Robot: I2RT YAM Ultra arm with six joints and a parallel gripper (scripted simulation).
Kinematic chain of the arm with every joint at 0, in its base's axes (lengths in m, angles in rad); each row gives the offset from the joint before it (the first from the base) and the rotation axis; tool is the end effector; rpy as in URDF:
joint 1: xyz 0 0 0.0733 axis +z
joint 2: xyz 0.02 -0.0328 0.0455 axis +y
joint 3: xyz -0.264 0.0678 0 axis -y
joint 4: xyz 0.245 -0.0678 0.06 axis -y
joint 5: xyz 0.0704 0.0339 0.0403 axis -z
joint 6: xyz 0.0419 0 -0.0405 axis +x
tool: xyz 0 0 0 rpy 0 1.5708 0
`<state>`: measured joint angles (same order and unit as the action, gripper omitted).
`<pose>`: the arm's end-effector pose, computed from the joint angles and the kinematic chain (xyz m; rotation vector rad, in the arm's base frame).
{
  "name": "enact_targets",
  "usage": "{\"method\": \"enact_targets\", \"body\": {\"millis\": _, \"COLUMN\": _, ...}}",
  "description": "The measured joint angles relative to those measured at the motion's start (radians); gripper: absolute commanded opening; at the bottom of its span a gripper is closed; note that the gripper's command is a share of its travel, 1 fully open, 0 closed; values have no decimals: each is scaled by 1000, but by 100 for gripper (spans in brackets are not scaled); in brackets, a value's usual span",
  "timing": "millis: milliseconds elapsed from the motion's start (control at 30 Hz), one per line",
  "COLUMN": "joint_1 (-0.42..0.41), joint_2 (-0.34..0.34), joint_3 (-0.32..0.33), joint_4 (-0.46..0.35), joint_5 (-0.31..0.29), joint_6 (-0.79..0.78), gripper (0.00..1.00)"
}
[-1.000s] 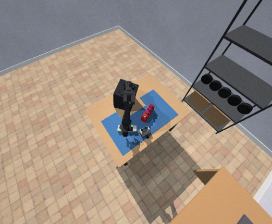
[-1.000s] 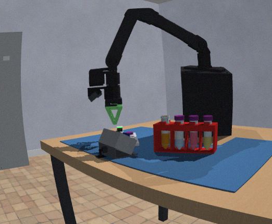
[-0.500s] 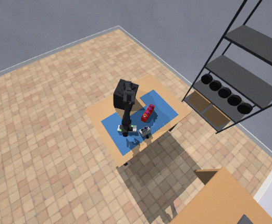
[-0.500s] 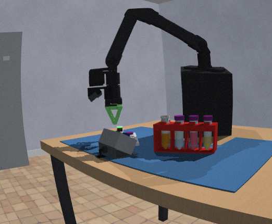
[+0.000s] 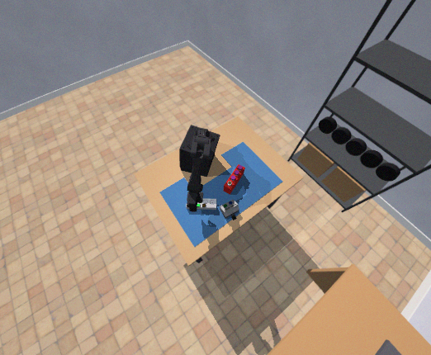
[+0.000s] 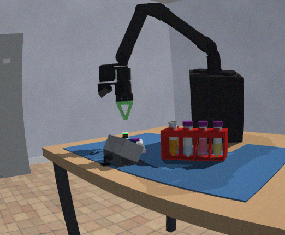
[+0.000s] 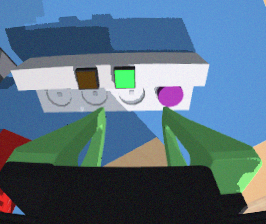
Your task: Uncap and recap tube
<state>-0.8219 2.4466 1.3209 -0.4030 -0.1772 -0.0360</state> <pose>0.2696 -0.2776 -0.0190 1.1519 2.7938 0.2177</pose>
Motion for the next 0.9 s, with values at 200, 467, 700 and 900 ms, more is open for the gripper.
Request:
{"method": "enact_targets", "body": {"millis": 200, "joint_1": -113, "joint_2": -117, "joint_3": -106, "joint_4": -18, "joint_5": -2, "joint_6": -91, "gripper": 47}}
{"method": "enact_targets", "body": {"millis": 467, "joint_1": -162, "joint_2": -161, "joint_3": -143, "joint_4": -45, "joint_5": -2, "joint_6": -165, "gripper": 47}}
{"method": "enact_targets", "body": {"millis": 700, "joint_1": -156, "joint_2": -138, "joint_3": -142, "joint_4": -26, "joint_5": -3, "joint_6": -174, "gripper": 47}}
{"method": "enact_targets", "body": {"millis": 900, "joint_1": -140, "joint_2": -35, "joint_3": -140, "joint_4": 38, "joint_5": -3, "joint_6": -164, "gripper": 47}}
